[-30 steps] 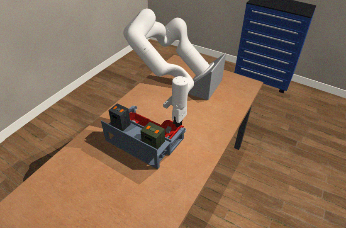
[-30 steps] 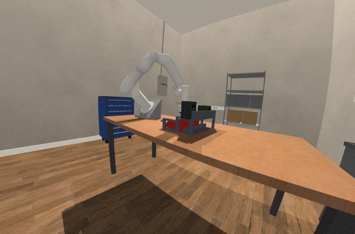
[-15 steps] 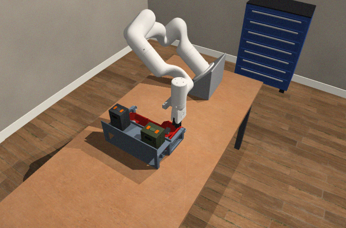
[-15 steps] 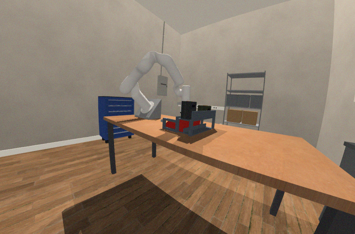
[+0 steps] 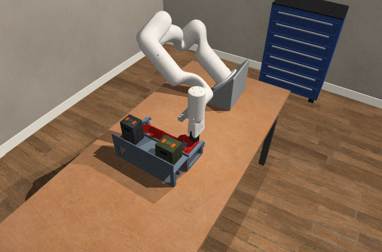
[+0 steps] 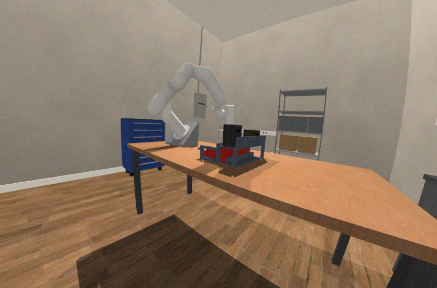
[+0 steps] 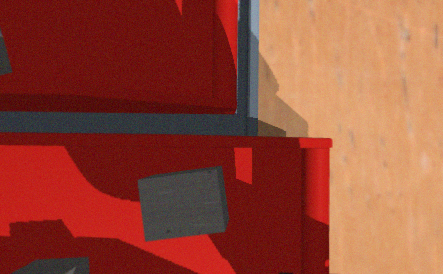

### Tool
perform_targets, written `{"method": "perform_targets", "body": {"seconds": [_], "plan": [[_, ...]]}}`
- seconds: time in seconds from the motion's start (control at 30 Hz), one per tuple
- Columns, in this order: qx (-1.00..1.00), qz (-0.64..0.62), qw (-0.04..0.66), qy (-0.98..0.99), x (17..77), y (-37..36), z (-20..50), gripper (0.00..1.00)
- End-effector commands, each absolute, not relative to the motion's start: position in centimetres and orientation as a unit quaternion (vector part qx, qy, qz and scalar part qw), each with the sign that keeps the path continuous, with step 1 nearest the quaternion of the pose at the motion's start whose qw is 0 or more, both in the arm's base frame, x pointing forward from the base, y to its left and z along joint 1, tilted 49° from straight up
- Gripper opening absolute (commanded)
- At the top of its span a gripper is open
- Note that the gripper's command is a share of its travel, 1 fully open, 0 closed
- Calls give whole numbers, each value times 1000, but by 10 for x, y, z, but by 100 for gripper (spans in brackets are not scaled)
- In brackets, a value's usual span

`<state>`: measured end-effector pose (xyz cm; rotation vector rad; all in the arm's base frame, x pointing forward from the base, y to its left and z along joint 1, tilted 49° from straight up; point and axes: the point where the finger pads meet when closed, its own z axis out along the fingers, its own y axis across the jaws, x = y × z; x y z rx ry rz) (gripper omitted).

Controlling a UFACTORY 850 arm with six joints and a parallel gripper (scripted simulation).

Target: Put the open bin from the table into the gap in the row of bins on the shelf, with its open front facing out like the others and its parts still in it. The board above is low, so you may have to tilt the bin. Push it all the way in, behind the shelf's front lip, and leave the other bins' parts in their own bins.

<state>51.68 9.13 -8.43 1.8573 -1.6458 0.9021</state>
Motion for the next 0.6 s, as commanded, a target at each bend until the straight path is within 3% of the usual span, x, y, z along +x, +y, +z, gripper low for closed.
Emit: {"method": "perform_targets", "body": {"seconds": [0.0,0.57], "plan": [[682,331,247,-604,518,92,-84,0],[682,331,247,-604,528,94,-83,0]]}}
